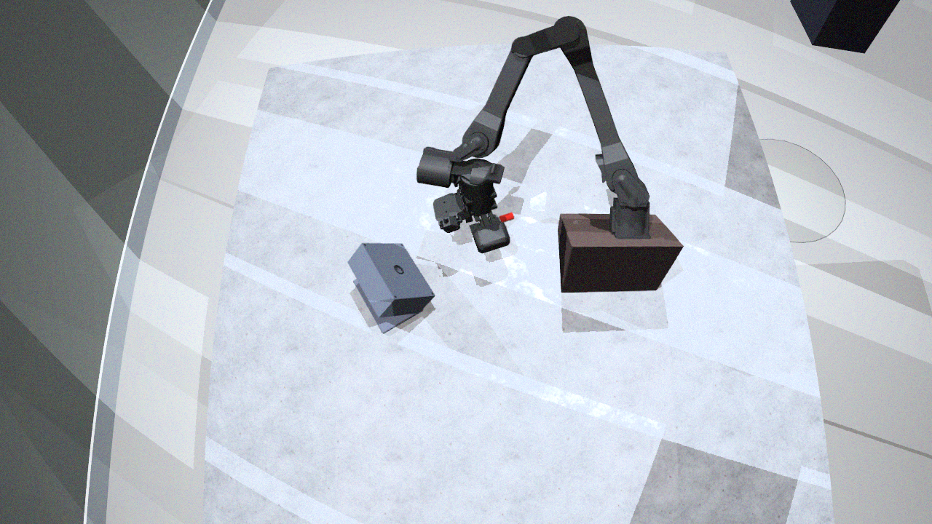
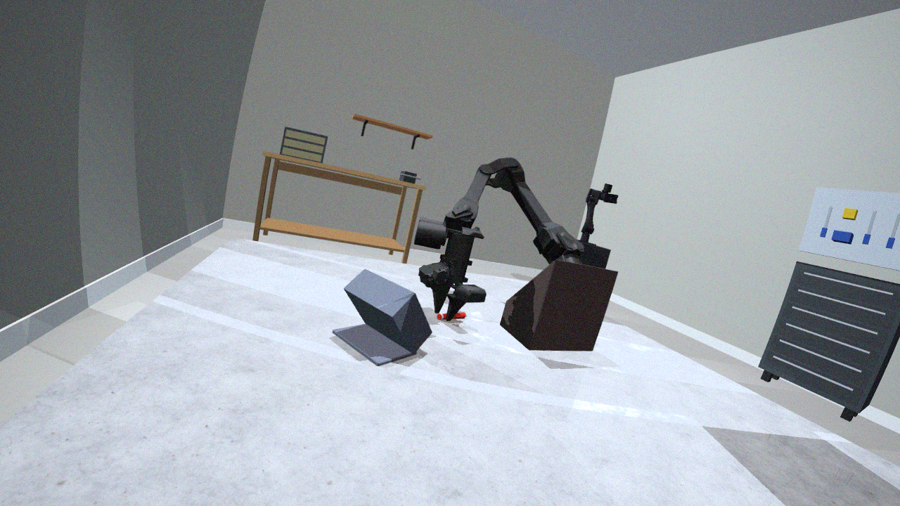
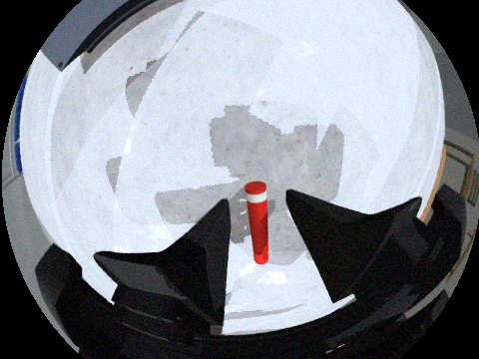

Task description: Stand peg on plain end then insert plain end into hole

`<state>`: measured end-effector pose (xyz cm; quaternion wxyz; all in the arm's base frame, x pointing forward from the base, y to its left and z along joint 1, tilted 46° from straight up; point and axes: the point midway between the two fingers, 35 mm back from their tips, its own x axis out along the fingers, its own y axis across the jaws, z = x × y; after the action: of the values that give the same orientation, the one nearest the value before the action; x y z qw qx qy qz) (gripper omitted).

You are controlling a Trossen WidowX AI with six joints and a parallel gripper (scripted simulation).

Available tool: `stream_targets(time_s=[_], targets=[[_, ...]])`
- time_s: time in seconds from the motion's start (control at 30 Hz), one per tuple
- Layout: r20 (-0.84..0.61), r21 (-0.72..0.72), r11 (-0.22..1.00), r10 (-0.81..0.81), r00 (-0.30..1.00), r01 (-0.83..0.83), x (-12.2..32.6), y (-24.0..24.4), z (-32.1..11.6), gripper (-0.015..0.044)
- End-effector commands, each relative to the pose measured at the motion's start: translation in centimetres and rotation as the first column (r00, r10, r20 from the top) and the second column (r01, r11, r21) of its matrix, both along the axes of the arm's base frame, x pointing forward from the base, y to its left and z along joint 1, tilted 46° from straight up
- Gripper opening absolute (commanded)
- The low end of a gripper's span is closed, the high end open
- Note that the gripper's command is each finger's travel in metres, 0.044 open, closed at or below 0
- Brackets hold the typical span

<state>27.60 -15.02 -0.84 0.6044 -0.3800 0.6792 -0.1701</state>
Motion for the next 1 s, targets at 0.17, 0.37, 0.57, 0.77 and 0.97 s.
stream_targets(time_s=[0.17, 0.37, 0.57, 0.77, 0.97], targets=[[-0.004, 0.004, 1.0, 0.002, 1.0, -0.002, -0.06, -0.01, -0.13, 0.011], [-0.004, 0.004, 1.0, 0.002, 1.0, -0.002, -0.06, -0.01, -0.13, 0.0103], [-0.004, 0.004, 1.0, 0.002, 1.0, -0.002, -0.06, -0.01, -0.13, 0.0063], [-0.004, 0.004, 1.0, 0.002, 1.0, -0.002, -0.06, -0.01, -0.13, 0.005], [0.019, 0.011, 1.0, 0.022, 1.0, -0.023, 0.02, 0.17, 0.07, 0.005]])
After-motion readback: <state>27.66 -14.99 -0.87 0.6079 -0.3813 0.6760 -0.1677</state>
